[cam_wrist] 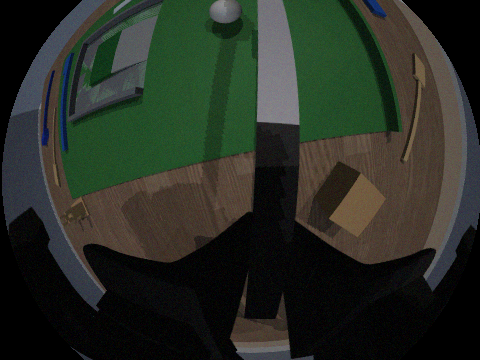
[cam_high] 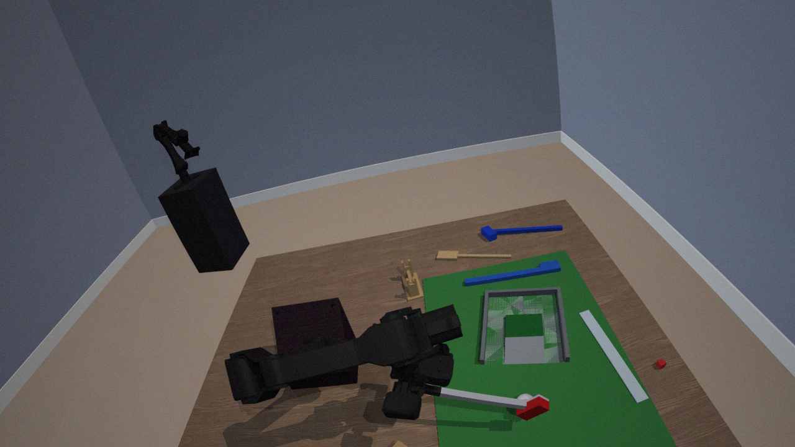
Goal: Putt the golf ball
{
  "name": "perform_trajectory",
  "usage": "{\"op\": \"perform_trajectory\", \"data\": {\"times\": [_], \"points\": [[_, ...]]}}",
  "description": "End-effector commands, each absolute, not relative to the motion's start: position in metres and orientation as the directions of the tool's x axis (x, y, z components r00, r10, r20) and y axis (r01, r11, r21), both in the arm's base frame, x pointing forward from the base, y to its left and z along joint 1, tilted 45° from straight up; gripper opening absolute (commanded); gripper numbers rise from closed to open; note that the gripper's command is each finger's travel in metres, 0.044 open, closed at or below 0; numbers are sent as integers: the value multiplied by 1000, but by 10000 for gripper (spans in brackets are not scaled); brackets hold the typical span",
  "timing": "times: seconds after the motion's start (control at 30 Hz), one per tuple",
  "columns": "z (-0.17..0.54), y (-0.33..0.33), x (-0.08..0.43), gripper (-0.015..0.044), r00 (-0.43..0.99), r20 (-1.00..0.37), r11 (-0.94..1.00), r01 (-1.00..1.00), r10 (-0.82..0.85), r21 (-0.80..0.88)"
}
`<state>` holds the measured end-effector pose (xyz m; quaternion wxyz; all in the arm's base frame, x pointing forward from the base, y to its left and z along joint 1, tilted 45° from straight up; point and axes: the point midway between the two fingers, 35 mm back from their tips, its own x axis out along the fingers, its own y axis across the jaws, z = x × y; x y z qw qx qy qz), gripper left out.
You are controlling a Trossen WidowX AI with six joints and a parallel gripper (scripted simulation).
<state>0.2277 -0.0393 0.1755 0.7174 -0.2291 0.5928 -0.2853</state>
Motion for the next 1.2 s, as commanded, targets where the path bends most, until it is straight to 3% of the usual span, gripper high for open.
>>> {"op": "perform_trajectory", "data": {"times": [0.0, 1.17], "points": [[166, -50, 230, 0, 141, -715, 729, 141, -685, -670], [140, -77, 233, 0, 136, -716, 729, 144, -685, -670]]}}
